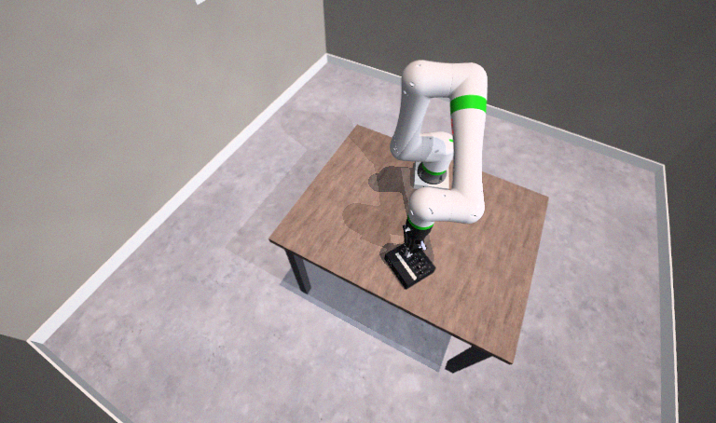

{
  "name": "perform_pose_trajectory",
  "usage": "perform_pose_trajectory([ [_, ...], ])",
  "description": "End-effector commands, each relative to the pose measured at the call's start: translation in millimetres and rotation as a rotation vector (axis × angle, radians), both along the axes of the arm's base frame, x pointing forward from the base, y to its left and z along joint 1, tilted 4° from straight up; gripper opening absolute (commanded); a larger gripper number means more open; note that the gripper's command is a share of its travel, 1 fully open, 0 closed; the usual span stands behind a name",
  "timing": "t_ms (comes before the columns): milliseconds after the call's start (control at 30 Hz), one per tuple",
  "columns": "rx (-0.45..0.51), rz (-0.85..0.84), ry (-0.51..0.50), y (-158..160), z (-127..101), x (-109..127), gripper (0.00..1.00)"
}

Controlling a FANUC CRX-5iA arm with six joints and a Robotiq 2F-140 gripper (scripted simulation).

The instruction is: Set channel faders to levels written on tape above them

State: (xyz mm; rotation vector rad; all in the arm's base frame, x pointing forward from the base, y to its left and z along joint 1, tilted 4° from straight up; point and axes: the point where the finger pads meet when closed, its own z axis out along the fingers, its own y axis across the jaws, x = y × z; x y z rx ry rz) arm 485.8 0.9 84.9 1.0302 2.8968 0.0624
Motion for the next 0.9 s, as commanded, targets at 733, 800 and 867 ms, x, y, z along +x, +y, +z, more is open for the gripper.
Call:
perform_pose_trajectory([
  [733, 0.000, 0.000, 0.000, -4, 5, 4, 0.00],
  [800, 0.000, 0.000, 0.000, -4, 9, 4, 0.00],
  [867, 0.000, 0.000, 0.000, -4, 14, 4, 0.00],
])
